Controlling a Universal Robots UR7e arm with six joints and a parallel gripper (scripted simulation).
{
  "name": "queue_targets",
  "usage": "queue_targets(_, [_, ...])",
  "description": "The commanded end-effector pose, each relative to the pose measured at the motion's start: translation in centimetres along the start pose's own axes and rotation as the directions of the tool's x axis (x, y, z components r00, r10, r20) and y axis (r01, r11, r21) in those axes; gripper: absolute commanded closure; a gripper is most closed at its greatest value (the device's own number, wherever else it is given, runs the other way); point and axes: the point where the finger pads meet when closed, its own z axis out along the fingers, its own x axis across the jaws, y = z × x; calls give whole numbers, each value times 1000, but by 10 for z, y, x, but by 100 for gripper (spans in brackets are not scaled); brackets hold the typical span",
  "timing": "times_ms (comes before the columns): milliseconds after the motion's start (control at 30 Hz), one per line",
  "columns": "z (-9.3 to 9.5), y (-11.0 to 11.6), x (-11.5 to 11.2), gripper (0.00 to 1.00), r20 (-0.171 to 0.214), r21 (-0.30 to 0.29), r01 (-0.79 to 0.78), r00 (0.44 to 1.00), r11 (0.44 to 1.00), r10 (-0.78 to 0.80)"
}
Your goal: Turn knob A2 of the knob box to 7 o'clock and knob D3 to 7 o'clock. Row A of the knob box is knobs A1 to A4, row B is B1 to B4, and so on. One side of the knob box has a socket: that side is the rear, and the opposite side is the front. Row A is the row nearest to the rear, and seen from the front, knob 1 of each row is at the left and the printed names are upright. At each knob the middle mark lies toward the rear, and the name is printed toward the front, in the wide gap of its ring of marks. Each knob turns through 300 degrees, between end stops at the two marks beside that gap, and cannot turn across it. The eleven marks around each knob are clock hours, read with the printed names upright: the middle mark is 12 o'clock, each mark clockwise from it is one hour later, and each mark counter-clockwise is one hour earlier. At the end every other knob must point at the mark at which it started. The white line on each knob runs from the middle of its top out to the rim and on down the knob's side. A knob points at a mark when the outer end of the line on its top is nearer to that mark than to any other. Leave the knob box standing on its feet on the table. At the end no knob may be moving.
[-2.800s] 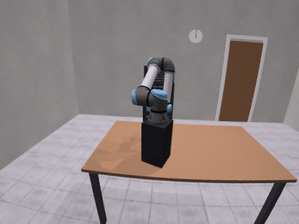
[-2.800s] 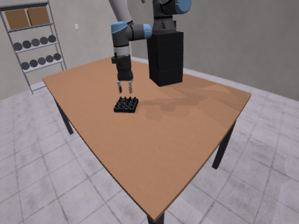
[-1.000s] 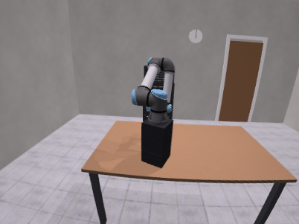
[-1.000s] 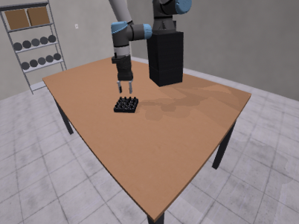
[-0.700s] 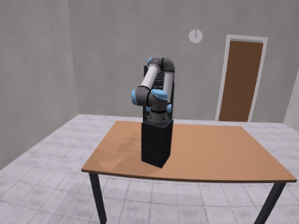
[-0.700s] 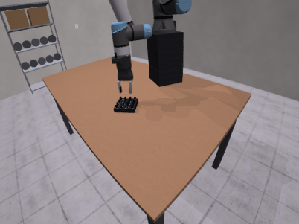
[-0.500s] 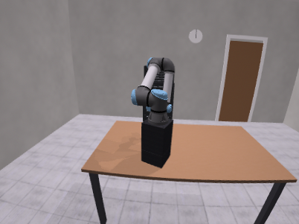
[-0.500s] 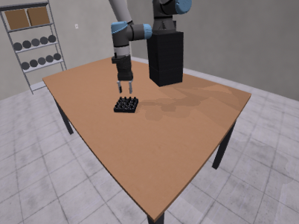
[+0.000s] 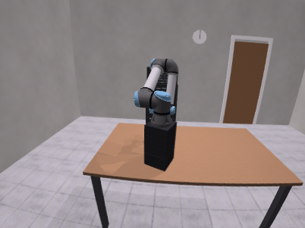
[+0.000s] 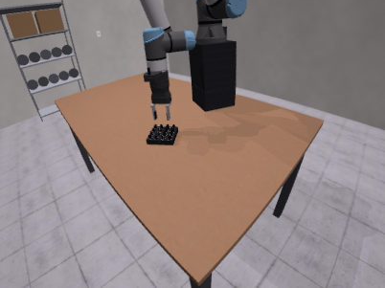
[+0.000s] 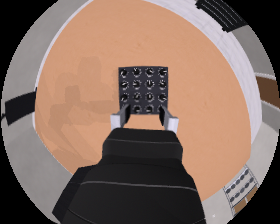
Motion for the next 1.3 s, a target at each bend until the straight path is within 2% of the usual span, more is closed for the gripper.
queue_targets(0, [0,0,0,0,-1,1,0,1000,1000,0])
queue_targets(600, [0,3,1,0,-2,1,0,1000,1000,0])
queue_targets(833, [0,10,1,0,-3,2,0,1000,1000,0])
queue_targets(1267, [0,36,3,0,-3,2,0,1000,1000,0])
